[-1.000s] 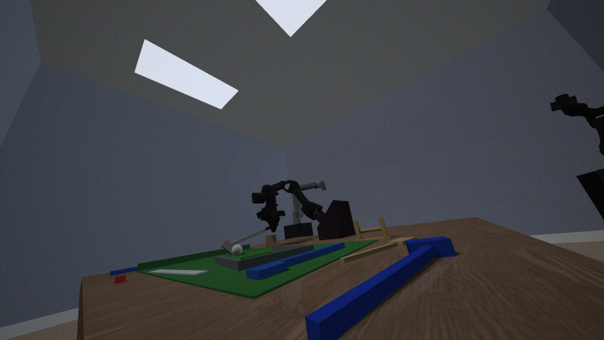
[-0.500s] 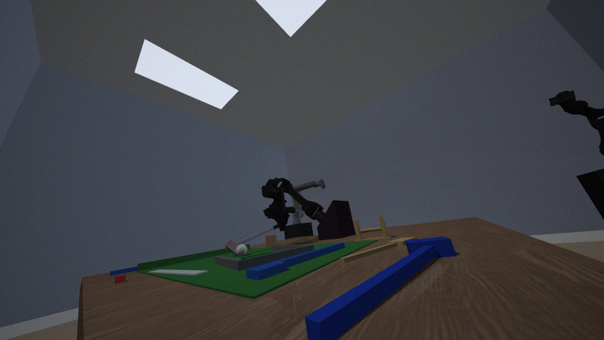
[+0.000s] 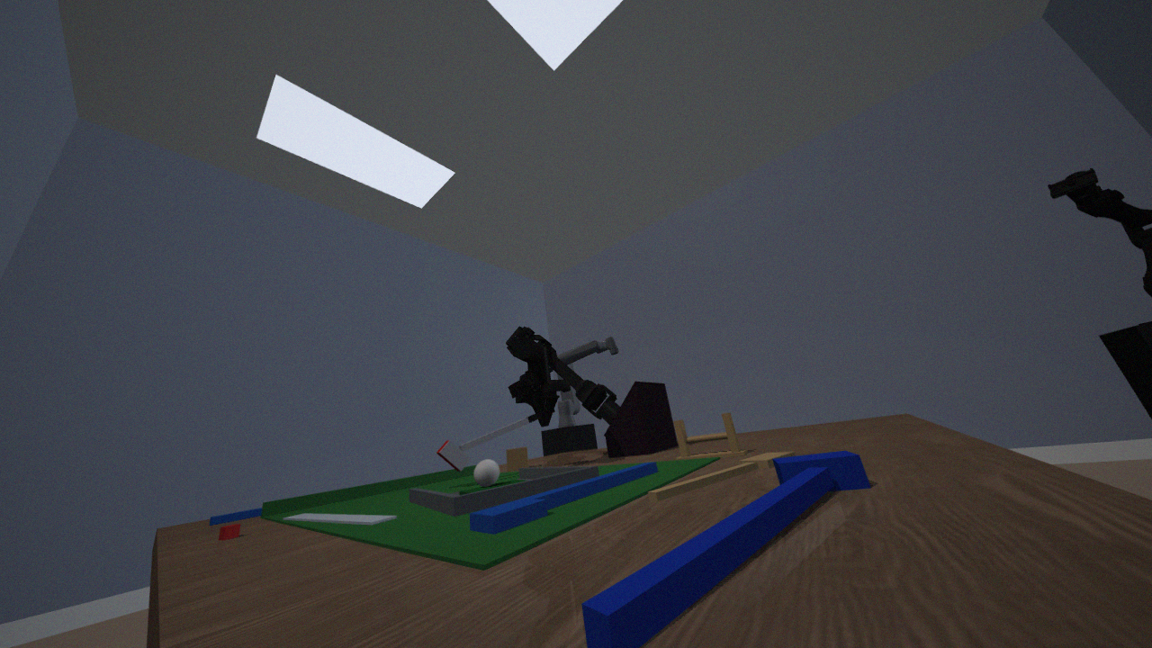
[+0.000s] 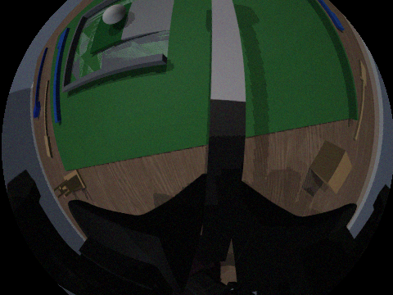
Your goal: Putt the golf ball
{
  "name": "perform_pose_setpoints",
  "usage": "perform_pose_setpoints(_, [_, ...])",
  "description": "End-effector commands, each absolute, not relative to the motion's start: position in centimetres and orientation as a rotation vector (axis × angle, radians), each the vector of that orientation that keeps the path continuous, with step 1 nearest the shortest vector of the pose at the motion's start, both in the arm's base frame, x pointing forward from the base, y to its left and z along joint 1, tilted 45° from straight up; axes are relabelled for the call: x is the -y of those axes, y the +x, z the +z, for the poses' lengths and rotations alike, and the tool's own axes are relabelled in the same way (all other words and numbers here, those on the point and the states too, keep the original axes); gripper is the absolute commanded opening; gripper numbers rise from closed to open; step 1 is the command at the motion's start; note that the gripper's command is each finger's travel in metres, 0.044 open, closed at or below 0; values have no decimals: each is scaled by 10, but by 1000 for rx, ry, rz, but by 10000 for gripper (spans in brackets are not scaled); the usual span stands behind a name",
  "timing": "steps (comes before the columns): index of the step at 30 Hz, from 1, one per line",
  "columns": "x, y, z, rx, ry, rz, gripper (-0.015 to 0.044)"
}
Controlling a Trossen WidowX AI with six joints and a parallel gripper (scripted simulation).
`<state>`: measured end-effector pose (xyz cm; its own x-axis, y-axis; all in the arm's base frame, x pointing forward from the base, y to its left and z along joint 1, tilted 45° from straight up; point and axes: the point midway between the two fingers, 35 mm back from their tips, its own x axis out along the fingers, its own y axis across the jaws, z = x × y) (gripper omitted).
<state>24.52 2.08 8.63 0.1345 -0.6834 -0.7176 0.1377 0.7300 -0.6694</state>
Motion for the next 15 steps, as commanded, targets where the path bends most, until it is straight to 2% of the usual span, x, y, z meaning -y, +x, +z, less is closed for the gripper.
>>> perform_pose_setpoints(1, [-37, 243, 102, -1305, -506, -631, 0])
perform_pose_setpoints(15, [-36, 242, 101, -1306, -510, -630, 0])
